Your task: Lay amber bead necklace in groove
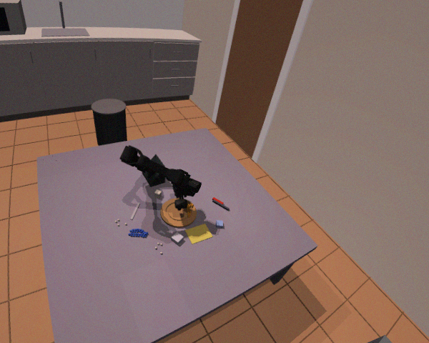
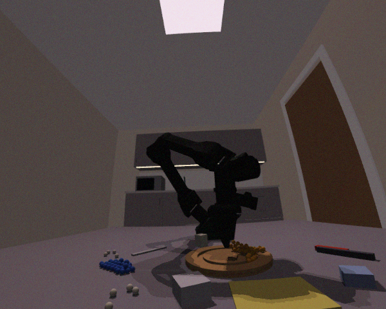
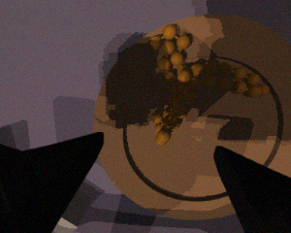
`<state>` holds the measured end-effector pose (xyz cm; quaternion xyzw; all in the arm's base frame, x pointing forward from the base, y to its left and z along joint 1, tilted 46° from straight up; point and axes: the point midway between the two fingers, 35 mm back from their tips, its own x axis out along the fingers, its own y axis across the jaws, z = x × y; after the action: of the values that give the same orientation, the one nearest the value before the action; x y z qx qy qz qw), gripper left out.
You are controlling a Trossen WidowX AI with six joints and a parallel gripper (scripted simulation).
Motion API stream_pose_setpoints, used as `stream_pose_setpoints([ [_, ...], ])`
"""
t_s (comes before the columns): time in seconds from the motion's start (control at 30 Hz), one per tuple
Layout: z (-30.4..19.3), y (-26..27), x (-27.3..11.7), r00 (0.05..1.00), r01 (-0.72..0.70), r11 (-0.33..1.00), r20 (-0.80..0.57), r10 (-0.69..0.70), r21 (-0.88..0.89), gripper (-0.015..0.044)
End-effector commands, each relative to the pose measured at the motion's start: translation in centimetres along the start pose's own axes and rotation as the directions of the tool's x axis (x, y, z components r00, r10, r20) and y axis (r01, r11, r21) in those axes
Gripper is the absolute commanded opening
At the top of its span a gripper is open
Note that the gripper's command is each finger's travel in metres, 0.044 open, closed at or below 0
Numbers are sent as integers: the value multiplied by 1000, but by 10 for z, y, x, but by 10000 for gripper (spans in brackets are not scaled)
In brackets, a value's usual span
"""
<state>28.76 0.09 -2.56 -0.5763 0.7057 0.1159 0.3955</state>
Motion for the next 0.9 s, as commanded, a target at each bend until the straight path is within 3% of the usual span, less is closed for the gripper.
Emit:
stream_pose_setpoints([
  [0.0,0,0,0,1000,-3,1000,2,3,7,440],
  [0.1,0,0,0,1000,-3,1000,2,3,7,440],
  [0.17,1,0,-2,1000,-3,998,2,3,64,387],
  [0.27,5,1,-7,1000,-4,951,3,3,309,310],
  [0.4,11,1,-14,1000,-5,783,4,3,622,310],
  [0.53,16,3,-22,1000,-5,517,4,3,856,310],
  [0.63,18,3,-25,1000,-5,402,4,3,916,310],
  [0.87,18,3,-25,1000,-5,402,4,3,916,310],
])
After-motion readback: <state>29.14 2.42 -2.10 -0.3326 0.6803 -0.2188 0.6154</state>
